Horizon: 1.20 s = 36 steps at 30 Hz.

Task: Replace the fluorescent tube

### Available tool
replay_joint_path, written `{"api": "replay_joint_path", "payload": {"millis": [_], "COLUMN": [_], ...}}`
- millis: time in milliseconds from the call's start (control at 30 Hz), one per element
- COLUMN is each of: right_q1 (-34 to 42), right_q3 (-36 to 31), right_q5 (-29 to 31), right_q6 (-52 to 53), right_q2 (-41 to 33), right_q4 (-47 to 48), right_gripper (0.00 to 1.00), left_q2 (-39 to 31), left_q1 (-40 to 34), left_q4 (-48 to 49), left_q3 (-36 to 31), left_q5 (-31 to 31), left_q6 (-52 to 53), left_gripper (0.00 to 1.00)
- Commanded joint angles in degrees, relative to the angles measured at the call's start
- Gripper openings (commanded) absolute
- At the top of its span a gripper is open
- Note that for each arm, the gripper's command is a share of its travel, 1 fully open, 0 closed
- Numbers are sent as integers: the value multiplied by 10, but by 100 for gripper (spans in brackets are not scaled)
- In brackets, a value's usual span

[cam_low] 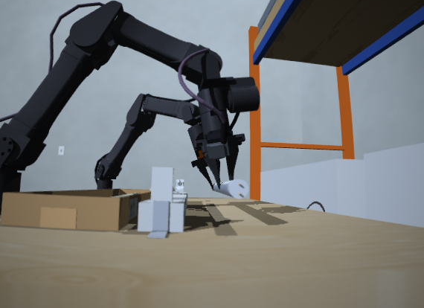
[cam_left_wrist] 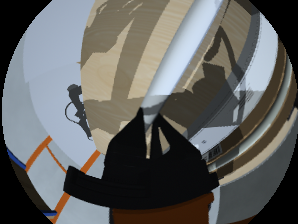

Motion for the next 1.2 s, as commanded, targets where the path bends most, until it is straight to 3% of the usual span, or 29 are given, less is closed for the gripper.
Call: {"api": "replay_joint_path", "payload": {"millis": [0,1167], "right_q1": [2,10], "right_q3": [26,82], "right_q5": [2,-6], "right_q6": [-2,-4], "right_q2": [-8,-23], "right_q4": [-26,-82], "right_gripper": [11,11], "left_q2": [-18,-11], "left_q1": [0,-2], "left_q4": [-20,-77], "left_q3": [26,94], "left_q5": [2,5], "left_q6": [-5,-6], "left_gripper": [11,11]}}
